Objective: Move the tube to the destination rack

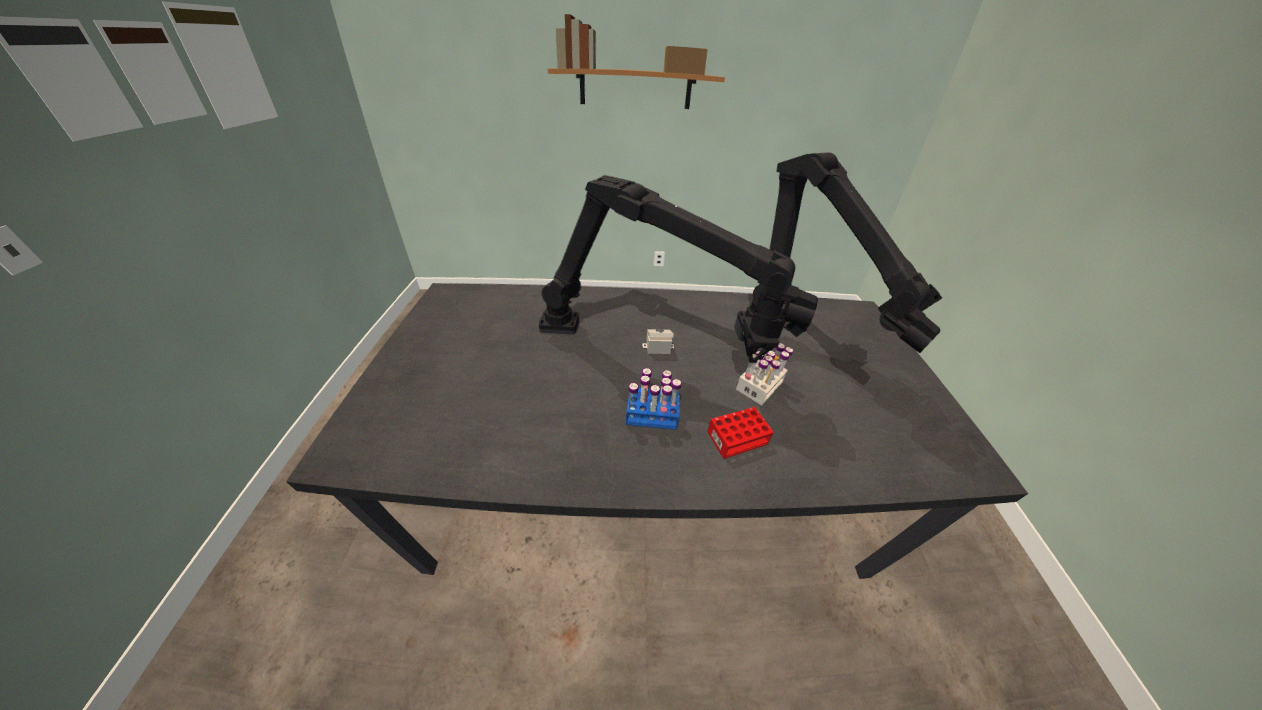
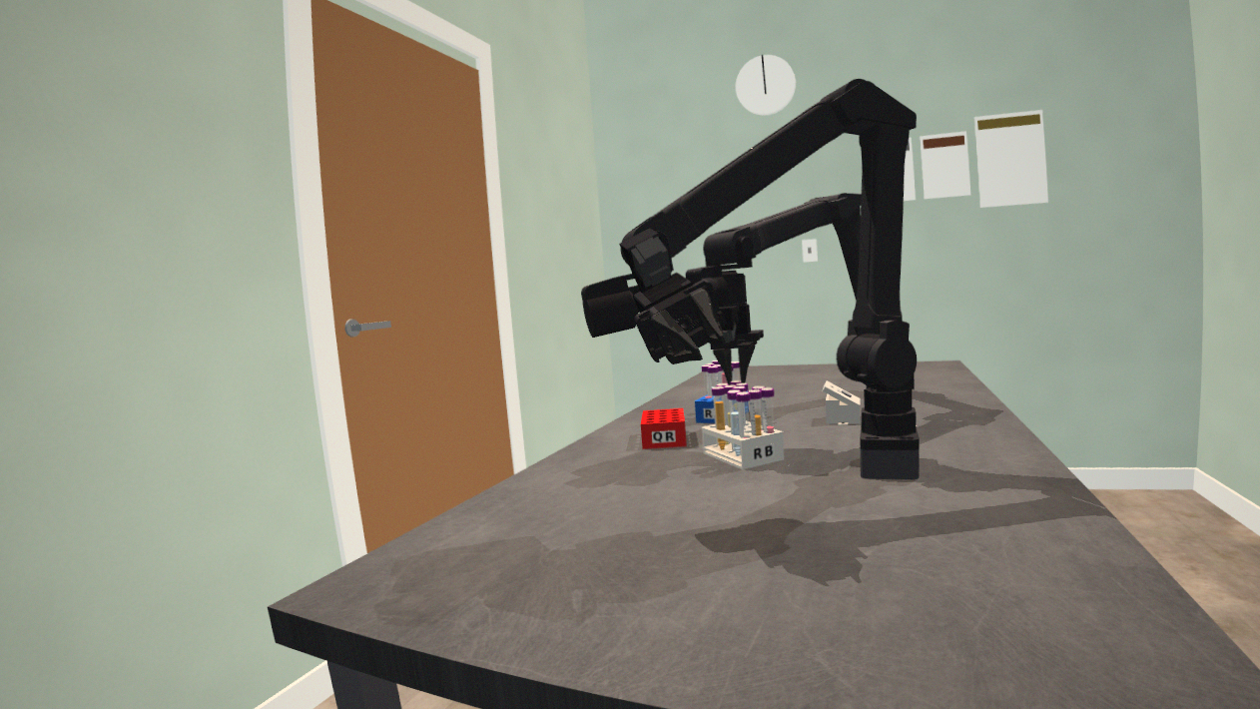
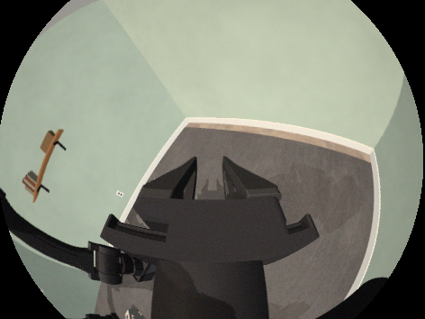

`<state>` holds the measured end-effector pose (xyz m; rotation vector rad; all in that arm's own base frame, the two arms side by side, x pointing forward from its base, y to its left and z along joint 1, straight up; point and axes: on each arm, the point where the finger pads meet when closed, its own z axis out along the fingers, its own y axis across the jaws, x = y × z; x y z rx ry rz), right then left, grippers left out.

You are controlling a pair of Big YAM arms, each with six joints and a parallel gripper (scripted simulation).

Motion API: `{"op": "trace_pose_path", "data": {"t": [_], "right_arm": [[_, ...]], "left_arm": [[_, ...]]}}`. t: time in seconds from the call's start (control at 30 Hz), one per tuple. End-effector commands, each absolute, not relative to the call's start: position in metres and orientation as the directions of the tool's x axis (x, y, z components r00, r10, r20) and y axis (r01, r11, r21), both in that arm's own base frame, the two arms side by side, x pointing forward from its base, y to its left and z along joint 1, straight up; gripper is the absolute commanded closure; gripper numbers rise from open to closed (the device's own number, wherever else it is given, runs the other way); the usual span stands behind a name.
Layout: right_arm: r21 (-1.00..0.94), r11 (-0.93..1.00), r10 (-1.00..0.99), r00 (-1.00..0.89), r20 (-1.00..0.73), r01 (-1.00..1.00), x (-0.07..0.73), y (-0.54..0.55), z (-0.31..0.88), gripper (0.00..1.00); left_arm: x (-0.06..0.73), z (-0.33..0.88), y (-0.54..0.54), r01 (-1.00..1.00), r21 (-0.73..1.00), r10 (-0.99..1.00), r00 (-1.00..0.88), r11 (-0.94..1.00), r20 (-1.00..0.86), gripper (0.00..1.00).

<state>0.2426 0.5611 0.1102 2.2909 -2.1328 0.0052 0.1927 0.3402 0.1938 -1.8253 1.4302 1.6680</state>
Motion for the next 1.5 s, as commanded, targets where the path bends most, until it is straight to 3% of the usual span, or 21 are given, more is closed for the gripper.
{"op": "trace_pose_path", "data": {"t": [0.0,1.47], "right_arm": [[-0.028,-0.067,-0.996,0.068,-0.054,-0.997,0.247,0.582,0.148,1.00],[-0.026,-0.067,-0.996,0.068,-0.049,-0.997,0.252,0.581,0.150,1.00]], "left_arm": [[0.199,0.204,0.345,-0.801,0.365,-0.446,-0.138,-0.475,-0.884,0.70],[0.199,0.204,0.345,-0.801,0.365,-0.446,-0.138,-0.475,-0.884,0.70]]}}
